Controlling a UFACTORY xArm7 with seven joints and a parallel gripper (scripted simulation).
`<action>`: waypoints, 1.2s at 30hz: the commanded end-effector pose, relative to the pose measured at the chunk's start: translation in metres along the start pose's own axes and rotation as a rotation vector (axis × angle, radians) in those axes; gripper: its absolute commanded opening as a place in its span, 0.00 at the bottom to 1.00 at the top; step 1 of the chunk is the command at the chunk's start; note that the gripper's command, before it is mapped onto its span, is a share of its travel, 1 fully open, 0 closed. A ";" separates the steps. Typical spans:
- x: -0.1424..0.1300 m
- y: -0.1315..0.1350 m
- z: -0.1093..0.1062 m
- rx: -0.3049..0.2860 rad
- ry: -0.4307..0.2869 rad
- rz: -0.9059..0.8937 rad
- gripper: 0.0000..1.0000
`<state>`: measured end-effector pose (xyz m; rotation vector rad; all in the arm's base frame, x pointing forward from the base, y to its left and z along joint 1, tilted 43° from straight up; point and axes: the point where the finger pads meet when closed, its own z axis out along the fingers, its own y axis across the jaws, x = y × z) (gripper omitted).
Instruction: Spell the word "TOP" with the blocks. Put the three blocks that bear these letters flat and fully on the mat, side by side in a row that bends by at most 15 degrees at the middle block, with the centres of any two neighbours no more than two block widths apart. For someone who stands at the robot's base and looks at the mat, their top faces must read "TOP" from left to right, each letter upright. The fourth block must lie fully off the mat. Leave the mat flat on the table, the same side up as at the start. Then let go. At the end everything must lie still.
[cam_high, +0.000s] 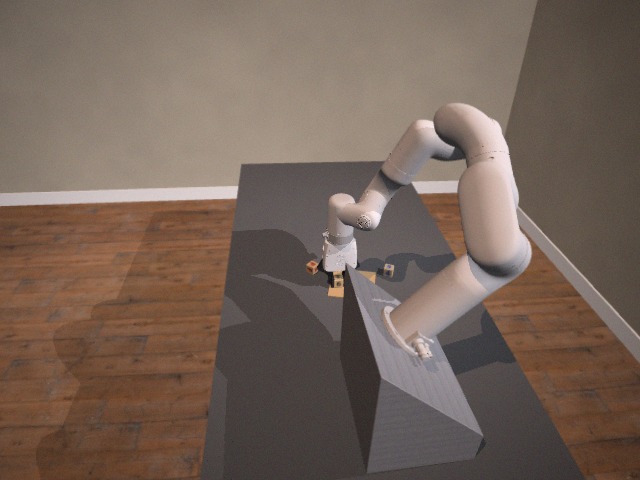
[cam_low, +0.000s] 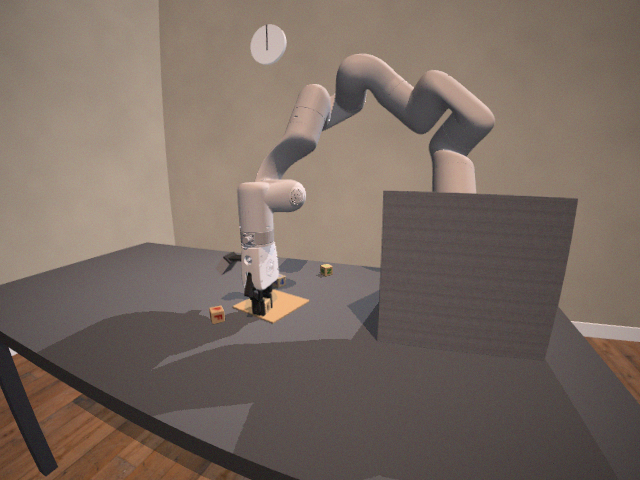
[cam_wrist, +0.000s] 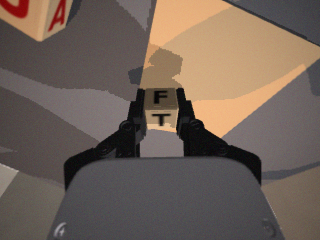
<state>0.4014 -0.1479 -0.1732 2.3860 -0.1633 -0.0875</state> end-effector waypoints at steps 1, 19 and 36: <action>0.001 -0.001 -0.001 0.003 0.004 0.000 0.27; 0.001 -0.001 -0.001 0.003 0.004 0.000 0.27; 0.001 -0.001 -0.001 0.003 0.004 0.000 0.31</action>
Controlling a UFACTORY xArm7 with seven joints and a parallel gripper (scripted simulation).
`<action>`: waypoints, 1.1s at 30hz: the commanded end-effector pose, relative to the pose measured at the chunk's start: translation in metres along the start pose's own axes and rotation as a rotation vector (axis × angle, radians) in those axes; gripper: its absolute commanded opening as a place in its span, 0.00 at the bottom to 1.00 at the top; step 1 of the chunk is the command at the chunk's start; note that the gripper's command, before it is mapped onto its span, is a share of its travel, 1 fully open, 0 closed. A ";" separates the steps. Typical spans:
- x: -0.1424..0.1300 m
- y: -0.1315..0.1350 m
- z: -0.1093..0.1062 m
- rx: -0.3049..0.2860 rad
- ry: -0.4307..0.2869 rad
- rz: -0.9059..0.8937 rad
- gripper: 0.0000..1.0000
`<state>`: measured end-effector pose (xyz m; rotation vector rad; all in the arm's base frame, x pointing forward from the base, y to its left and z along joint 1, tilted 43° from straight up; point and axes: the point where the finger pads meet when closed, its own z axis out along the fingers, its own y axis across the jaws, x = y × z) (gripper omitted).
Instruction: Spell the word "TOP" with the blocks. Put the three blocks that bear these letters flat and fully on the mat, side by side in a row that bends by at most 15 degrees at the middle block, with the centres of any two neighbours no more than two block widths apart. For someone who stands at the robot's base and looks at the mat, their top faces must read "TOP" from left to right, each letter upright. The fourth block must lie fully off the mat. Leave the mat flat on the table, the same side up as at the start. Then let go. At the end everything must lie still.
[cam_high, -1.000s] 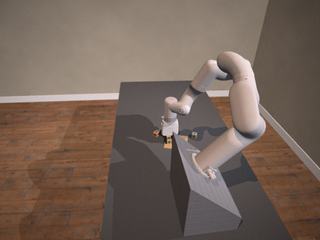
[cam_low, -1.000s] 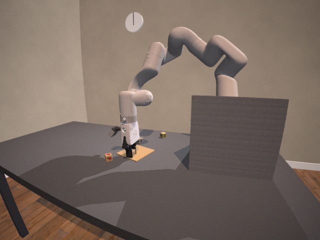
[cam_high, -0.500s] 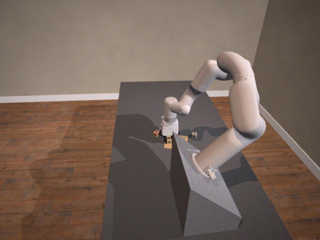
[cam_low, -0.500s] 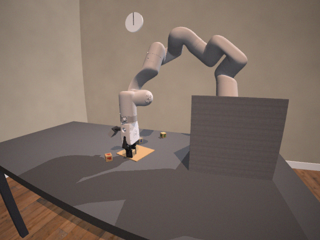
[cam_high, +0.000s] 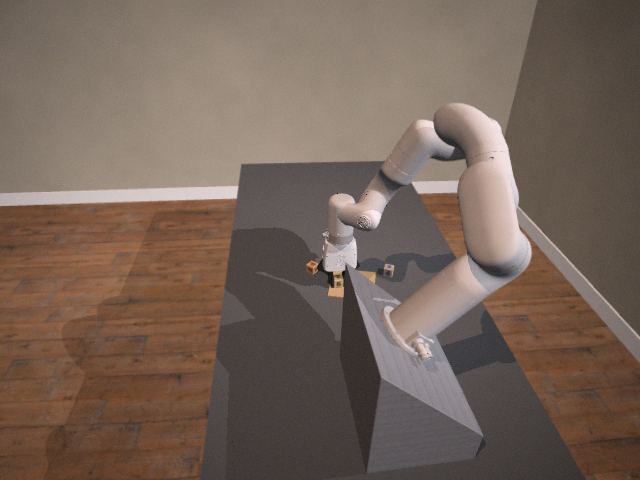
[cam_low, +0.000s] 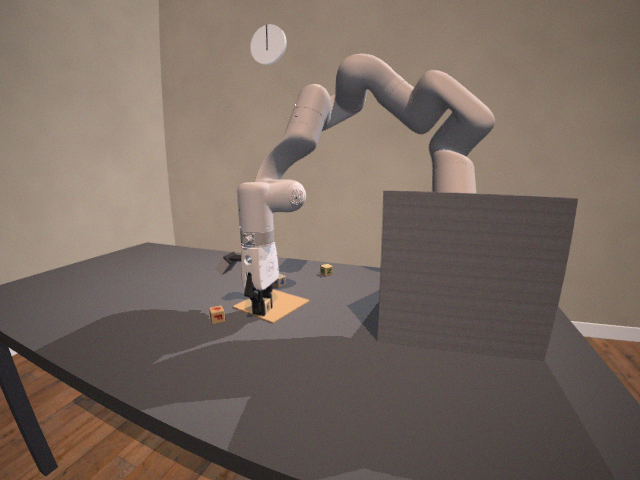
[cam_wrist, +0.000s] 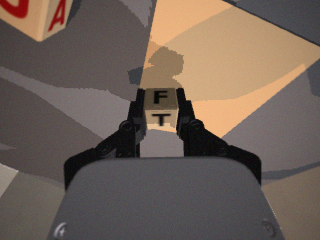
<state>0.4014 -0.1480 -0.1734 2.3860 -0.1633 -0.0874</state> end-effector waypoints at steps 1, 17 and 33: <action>0.001 -0.001 -0.002 0.003 0.004 0.000 0.31; 0.001 -0.001 -0.002 0.003 0.004 0.000 0.47; 0.001 -0.001 -0.020 0.003 0.004 0.000 0.47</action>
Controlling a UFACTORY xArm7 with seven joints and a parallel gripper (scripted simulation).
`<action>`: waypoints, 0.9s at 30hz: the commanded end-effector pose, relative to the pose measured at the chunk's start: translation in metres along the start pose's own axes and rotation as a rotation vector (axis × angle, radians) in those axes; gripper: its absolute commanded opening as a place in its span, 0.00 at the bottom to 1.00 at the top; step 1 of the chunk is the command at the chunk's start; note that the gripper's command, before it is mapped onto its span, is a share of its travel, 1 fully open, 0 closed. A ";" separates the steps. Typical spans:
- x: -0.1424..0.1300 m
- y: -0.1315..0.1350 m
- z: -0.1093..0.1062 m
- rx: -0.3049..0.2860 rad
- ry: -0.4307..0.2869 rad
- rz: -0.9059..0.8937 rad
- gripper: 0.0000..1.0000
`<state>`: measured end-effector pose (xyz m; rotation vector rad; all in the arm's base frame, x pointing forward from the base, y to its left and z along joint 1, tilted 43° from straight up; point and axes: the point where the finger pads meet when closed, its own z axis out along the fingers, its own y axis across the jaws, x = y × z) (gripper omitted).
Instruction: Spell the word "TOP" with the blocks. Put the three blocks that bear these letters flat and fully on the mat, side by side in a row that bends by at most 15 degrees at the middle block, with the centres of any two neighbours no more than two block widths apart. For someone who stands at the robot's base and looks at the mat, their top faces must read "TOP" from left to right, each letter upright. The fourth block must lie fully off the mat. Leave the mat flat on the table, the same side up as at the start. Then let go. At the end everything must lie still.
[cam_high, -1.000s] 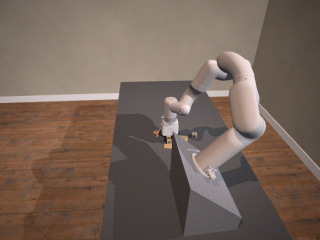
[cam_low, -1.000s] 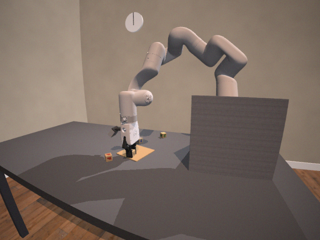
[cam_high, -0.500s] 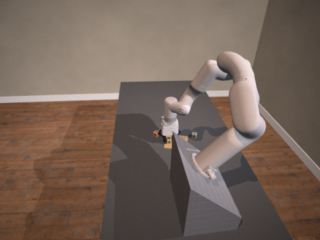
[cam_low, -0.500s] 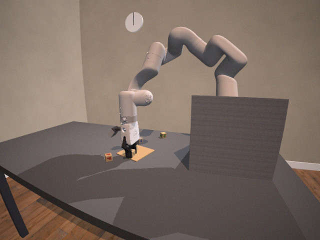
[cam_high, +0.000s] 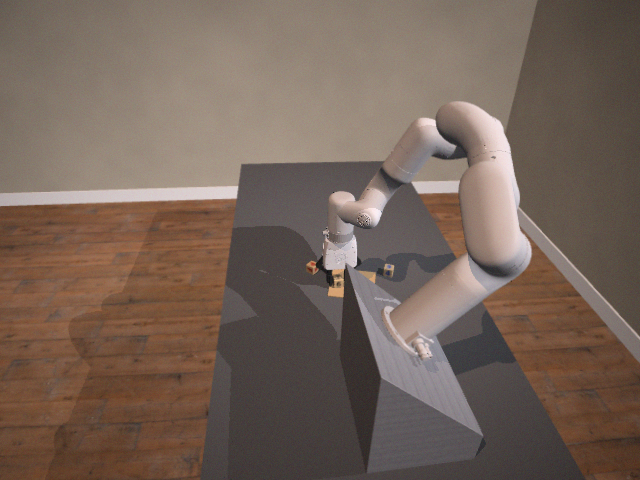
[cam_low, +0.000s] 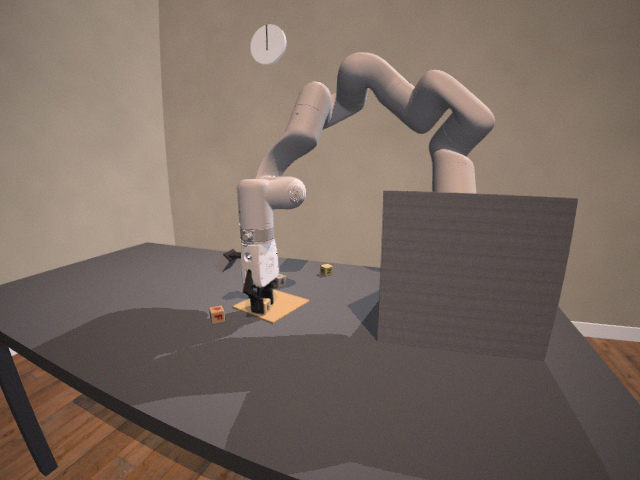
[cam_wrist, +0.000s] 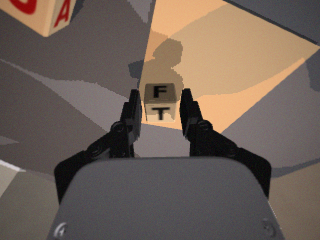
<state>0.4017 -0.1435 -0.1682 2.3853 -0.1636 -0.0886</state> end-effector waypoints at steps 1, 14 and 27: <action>0.002 -0.001 -0.017 0.003 0.004 0.000 0.47; 0.002 -0.001 -0.073 0.003 0.004 0.000 0.47; 0.001 -0.001 -0.085 0.003 0.004 0.000 1.00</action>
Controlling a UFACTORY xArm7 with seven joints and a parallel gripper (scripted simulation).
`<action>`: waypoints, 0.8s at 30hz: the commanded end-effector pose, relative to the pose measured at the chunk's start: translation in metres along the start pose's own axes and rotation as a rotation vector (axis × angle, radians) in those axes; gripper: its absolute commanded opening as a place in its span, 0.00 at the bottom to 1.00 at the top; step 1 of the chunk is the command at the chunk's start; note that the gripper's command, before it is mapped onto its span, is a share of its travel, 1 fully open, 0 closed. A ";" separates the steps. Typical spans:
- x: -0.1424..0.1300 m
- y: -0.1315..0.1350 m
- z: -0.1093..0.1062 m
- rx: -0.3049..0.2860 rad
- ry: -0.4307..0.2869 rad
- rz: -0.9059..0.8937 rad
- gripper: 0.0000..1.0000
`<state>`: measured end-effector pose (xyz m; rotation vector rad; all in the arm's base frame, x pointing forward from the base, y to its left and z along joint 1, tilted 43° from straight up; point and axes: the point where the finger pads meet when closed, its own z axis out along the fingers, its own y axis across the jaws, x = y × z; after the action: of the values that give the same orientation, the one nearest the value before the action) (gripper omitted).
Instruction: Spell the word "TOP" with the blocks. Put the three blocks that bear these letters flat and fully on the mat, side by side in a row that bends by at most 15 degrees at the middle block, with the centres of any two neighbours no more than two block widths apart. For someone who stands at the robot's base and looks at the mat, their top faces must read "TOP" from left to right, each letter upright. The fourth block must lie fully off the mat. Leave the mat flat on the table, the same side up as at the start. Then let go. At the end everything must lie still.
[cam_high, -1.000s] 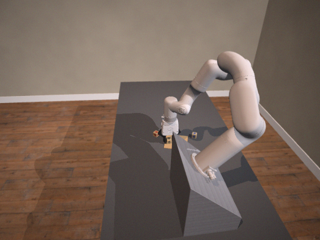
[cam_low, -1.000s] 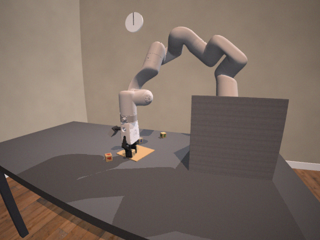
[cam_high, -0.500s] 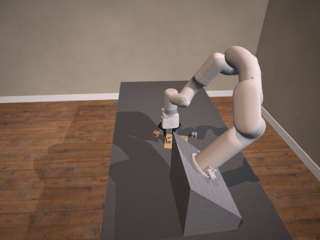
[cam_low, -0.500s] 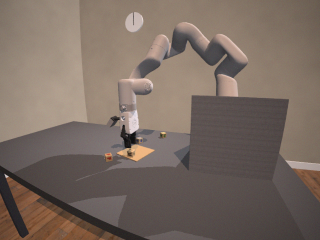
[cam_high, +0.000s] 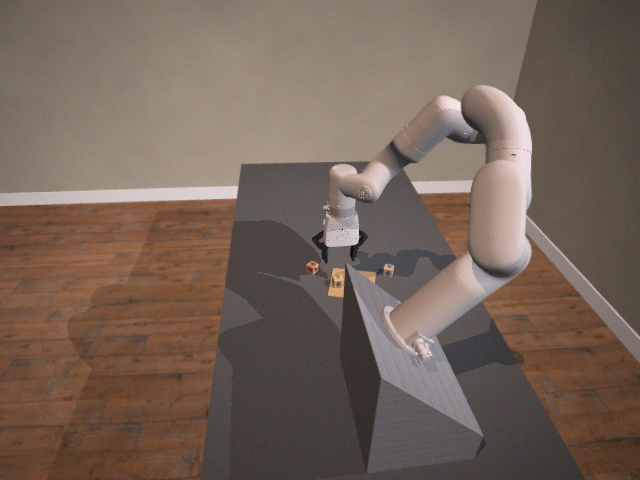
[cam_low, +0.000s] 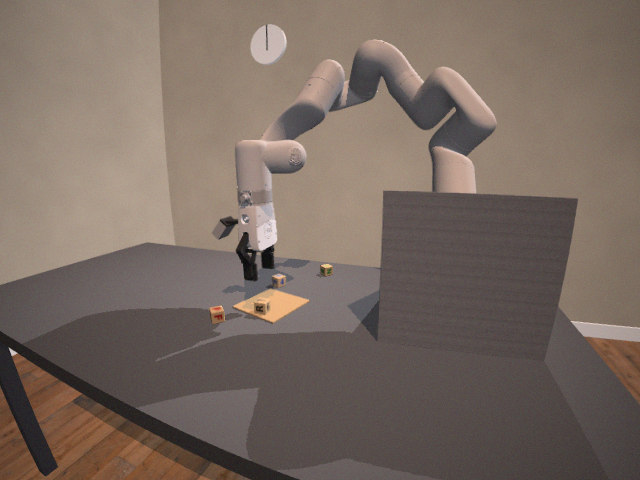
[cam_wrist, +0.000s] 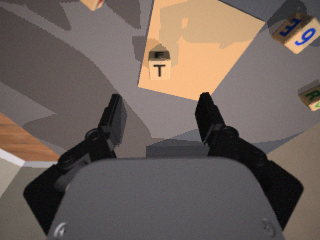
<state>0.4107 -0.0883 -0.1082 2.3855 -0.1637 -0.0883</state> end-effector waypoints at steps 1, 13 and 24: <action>0.001 -0.001 -0.003 0.003 0.004 0.000 1.00; 0.001 -0.001 -0.003 0.003 0.004 0.000 1.00; 0.019 0.076 -0.013 -0.037 0.042 0.128 1.00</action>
<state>0.4159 -0.1076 -0.0855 2.3635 -0.2135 -0.0481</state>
